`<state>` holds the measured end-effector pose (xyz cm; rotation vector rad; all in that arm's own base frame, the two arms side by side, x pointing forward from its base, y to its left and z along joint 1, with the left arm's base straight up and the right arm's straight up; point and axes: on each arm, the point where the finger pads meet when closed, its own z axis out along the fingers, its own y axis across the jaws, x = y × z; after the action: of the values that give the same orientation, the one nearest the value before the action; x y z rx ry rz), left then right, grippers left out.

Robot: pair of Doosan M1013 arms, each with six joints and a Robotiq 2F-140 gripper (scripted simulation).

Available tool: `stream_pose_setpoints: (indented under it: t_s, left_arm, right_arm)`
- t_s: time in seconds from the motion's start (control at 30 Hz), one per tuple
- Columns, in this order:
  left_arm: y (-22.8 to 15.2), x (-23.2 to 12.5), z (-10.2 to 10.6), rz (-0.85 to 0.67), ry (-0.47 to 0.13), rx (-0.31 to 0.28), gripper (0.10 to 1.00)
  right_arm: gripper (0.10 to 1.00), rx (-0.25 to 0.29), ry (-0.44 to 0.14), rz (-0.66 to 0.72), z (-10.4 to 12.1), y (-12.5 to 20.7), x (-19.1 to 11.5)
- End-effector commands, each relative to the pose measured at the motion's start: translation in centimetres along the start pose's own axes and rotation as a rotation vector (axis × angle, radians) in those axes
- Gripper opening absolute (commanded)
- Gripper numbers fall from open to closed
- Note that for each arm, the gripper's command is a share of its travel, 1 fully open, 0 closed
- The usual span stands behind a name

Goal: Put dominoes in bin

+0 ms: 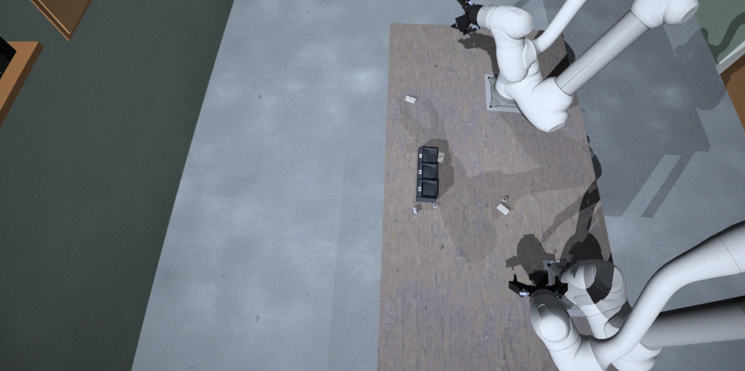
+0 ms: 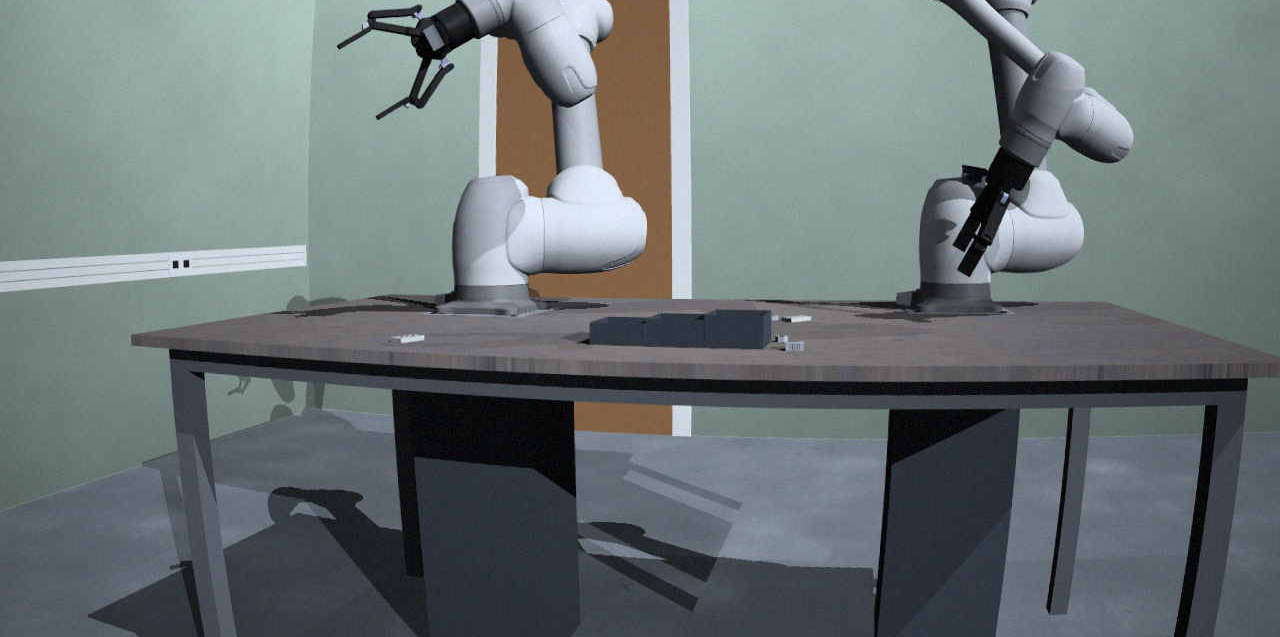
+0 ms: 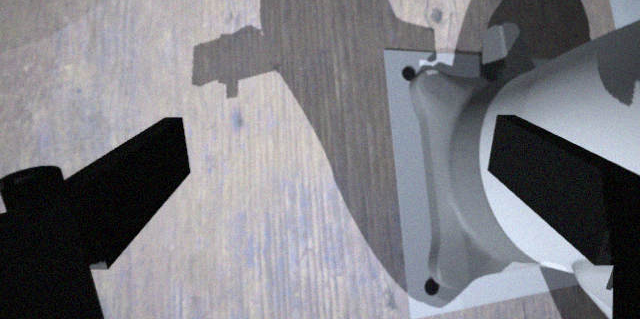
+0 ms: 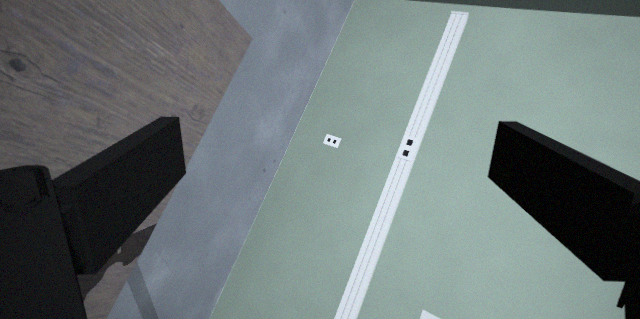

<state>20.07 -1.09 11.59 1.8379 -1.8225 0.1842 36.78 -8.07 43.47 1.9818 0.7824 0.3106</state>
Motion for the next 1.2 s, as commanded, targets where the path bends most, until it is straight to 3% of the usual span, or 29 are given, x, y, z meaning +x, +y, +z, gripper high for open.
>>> stream_pose_setpoints:
  t_s: [0.0,0.2,0.27,0.77,1.17]
  left_arm:
    - [0.0,0.0,0.0,0.000,0.000,0.000,1.000]
    - [0.0,0.0,0.0,0.000,0.000,0.000,1.000]
    - [0.0,0.0,0.0,0.000,0.000,0.000,1.000]
    - [0.0,0.0,0.0,0.000,0.000,0.000,1.000]
    - [0.0,0.0,0.0,0.000,0.000,0.000,1.000]
  right_arm:
    - [1.000,0.002,-0.054,0.037,1.4,0.7,-2.2]
    - [1.000,0.012,-0.147,0.093,3.3,1.5,-5.7]
    - [1.000,0.012,-0.147,0.093,3.3,1.5,-5.7]
    - [1.000,0.038,-0.380,0.234,6.8,2.4,-15.3]
    - [1.000,0.047,-0.458,0.281,7.4,2.4,-18.7]
